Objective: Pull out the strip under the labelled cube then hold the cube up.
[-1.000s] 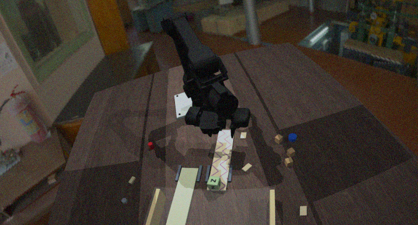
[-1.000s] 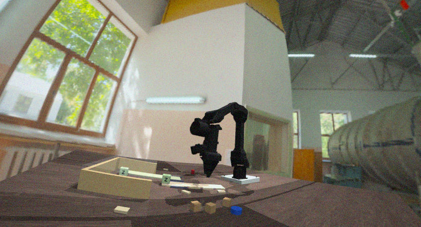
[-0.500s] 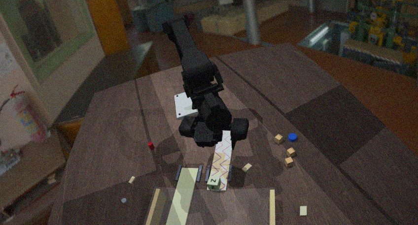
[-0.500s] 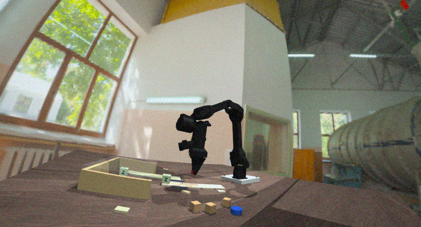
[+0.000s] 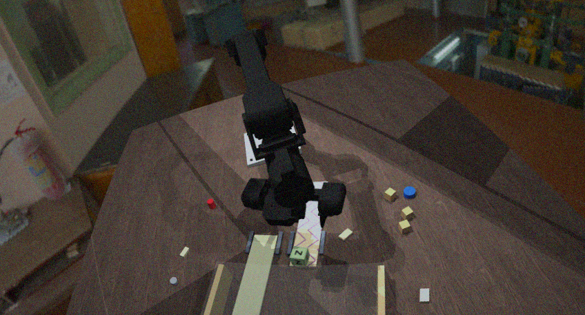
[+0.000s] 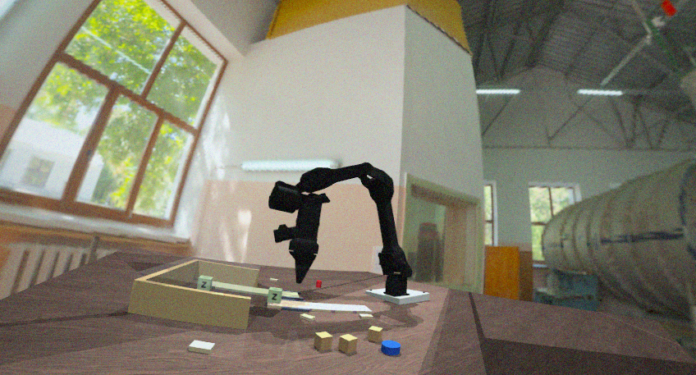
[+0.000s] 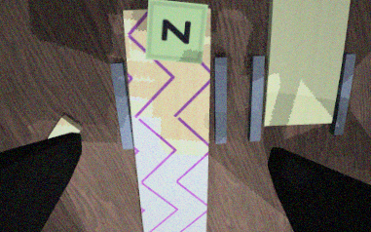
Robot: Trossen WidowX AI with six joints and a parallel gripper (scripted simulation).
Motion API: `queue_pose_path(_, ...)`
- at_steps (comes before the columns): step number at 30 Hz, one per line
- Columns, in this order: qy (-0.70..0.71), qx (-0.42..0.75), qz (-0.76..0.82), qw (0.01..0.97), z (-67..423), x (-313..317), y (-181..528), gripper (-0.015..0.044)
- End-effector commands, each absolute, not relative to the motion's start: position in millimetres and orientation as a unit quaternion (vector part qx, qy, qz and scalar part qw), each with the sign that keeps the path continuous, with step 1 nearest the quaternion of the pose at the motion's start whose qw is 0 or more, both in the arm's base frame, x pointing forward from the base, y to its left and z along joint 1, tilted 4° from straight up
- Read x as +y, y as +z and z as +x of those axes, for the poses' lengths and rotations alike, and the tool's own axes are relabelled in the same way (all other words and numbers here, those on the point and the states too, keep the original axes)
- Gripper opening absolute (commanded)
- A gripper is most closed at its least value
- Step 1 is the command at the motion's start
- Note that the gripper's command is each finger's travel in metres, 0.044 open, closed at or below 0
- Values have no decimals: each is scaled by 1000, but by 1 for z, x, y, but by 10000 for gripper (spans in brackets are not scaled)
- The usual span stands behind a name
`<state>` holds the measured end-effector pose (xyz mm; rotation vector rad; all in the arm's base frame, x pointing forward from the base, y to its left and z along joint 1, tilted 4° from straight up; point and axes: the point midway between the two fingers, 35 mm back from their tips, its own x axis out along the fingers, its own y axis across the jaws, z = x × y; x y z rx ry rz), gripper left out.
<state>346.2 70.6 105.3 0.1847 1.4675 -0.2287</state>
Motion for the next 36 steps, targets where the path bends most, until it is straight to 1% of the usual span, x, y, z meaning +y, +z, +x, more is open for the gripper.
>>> queue_pose_path(1,-102,669,83,731,362,68,107,440)
queue_pose_path(12,-102,668,83,732,397,63,112,440)
queue_pose_path(19,-102,668,83,732,398,62,103,256)
queue_pose_path(20,-102,668,83,732,399,62,102,250)
queue_pose_path(36,-102,668,82,732,401,61,76,250)
